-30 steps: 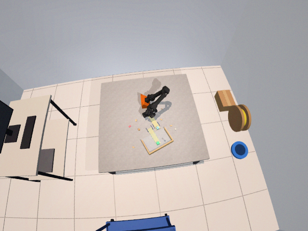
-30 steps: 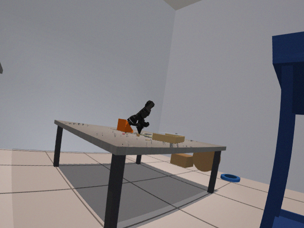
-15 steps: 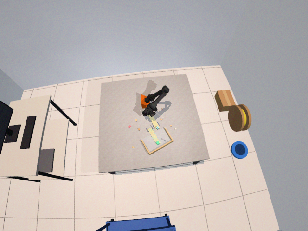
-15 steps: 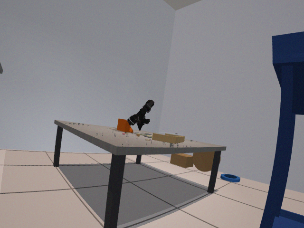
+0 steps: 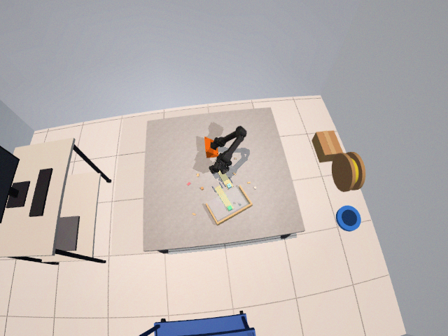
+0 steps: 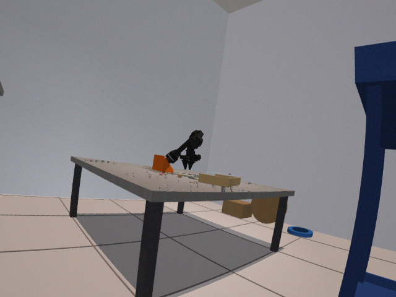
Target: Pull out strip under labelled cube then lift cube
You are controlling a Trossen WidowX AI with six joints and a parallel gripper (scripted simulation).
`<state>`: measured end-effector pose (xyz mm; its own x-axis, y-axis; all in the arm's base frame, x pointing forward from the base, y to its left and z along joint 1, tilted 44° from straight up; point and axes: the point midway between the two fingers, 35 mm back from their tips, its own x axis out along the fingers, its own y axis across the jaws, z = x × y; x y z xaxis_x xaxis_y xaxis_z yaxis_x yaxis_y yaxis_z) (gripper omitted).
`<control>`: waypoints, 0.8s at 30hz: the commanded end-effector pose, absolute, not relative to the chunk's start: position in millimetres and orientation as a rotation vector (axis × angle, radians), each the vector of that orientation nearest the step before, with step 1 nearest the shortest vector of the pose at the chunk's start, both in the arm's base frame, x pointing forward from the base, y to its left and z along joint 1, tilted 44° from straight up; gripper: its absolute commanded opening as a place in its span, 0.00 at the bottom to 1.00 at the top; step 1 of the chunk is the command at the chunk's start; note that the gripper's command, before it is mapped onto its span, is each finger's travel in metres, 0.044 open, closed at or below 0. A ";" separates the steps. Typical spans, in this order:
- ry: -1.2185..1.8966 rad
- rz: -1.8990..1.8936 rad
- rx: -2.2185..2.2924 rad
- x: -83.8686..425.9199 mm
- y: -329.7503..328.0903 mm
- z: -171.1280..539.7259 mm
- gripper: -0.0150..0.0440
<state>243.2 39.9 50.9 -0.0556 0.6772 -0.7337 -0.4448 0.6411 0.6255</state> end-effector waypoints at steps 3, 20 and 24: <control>1.344 0.925 0.232 263.1 46.1 58.9 1.00; 1.341 0.926 0.232 313.7 61.4 81.2 1.00; 1.340 0.926 0.231 325.7 65.1 86.3 1.00</control>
<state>314.8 61.3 82.7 -0.0516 0.6788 -0.7325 -0.4477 0.6399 0.6245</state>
